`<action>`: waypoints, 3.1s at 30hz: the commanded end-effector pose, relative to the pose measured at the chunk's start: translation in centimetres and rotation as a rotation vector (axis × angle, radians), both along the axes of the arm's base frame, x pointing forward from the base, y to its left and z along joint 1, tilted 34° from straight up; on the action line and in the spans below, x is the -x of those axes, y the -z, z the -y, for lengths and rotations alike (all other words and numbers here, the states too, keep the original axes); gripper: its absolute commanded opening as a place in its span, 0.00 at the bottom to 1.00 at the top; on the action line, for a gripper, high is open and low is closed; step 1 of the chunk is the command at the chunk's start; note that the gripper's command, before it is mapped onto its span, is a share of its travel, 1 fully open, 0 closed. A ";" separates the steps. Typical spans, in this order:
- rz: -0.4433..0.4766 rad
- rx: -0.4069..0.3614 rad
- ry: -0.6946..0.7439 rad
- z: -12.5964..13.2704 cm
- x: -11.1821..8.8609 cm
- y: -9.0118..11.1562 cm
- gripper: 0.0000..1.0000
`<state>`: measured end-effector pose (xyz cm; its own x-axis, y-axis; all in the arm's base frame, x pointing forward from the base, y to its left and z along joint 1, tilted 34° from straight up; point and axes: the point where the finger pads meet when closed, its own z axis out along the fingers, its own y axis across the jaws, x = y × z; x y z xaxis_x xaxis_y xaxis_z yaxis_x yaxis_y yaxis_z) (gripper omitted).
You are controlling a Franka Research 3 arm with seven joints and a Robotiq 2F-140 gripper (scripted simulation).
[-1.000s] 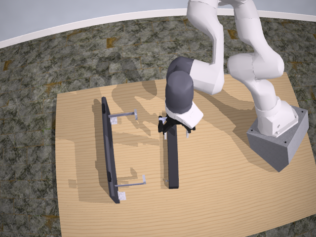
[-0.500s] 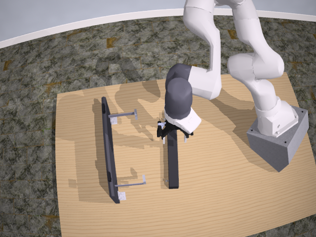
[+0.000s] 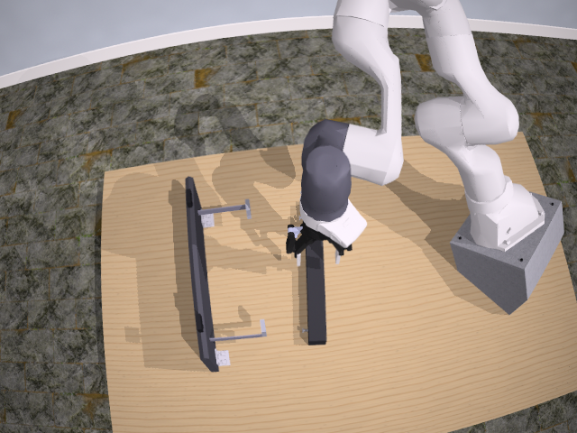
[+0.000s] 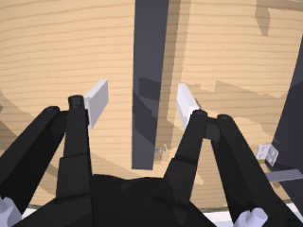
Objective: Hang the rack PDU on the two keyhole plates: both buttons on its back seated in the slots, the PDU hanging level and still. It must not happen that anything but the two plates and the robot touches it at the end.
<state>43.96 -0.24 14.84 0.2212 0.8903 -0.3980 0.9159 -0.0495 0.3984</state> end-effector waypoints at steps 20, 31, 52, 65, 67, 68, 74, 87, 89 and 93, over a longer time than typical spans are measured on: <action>0.011 -0.012 0.004 3.1 -2.8 6.3 0.55; 0.011 -0.012 0.004 3.1 -2.8 6.3 0.55; 0.011 -0.012 0.004 3.1 -2.8 6.3 0.55; 0.011 -0.012 0.004 3.1 -2.8 6.3 0.00; 0.011 -0.012 0.004 3.1 -2.8 6.3 0.00; 0.011 -0.012 0.004 3.1 -2.8 6.3 0.00; 0.011 -0.012 0.004 3.1 -2.8 6.3 0.00; 0.011 -0.012 0.004 3.1 -2.8 6.3 0.00; 0.011 -0.012 0.004 3.1 -2.8 6.3 0.00; 0.011 -0.012 0.004 3.0 -2.8 6.3 0.00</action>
<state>46.68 -3.35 8.56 0.2250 0.8935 -0.3887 0.9130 -0.0539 0.4045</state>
